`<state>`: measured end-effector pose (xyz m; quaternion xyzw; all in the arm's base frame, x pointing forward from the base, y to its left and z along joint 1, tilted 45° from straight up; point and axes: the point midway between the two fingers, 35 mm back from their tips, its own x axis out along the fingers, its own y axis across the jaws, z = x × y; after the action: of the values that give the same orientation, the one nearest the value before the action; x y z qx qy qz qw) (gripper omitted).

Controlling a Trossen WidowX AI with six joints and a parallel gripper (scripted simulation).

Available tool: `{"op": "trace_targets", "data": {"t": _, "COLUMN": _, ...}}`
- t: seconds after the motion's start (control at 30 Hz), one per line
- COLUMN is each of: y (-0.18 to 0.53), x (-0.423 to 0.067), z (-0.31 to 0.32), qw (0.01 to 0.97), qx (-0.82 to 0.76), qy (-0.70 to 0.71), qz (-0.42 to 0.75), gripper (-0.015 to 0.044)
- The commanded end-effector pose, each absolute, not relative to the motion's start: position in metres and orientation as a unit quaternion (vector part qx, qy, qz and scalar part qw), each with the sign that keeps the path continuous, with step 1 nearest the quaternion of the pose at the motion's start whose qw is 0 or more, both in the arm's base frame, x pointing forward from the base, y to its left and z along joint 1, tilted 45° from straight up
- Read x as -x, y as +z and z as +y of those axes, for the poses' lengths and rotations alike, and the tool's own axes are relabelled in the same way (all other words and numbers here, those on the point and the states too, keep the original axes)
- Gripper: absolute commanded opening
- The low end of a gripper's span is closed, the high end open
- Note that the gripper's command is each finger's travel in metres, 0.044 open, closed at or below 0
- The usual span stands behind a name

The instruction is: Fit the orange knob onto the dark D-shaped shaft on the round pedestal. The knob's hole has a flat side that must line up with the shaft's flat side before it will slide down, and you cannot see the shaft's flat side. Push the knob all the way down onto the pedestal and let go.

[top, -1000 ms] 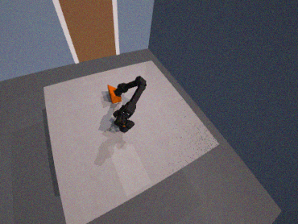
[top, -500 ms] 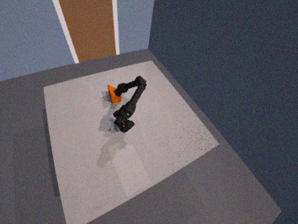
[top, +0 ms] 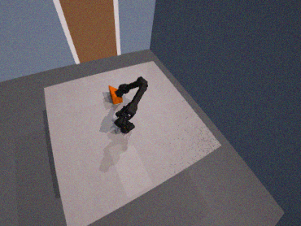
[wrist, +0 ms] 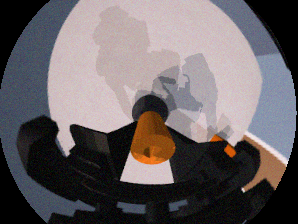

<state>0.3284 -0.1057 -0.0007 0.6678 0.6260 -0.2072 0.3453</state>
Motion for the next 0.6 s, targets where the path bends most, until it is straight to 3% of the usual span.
{"op": "trace_targets", "data": {"t": 0.0, "y": -0.0028, "x": -0.3274, "z": -0.1051, "qw": 0.336, "qx": -0.673, "qy": -0.216, "qz": 0.623, "gripper": 0.0000}}
{"op": "trace_targets", "data": {"t": 0.57, "y": -0.0034, "x": -0.3284, "z": -0.1034, "qw": 0.340, "qx": -0.671, "qy": -0.213, "qz": 0.624, "gripper": 0.0000}}
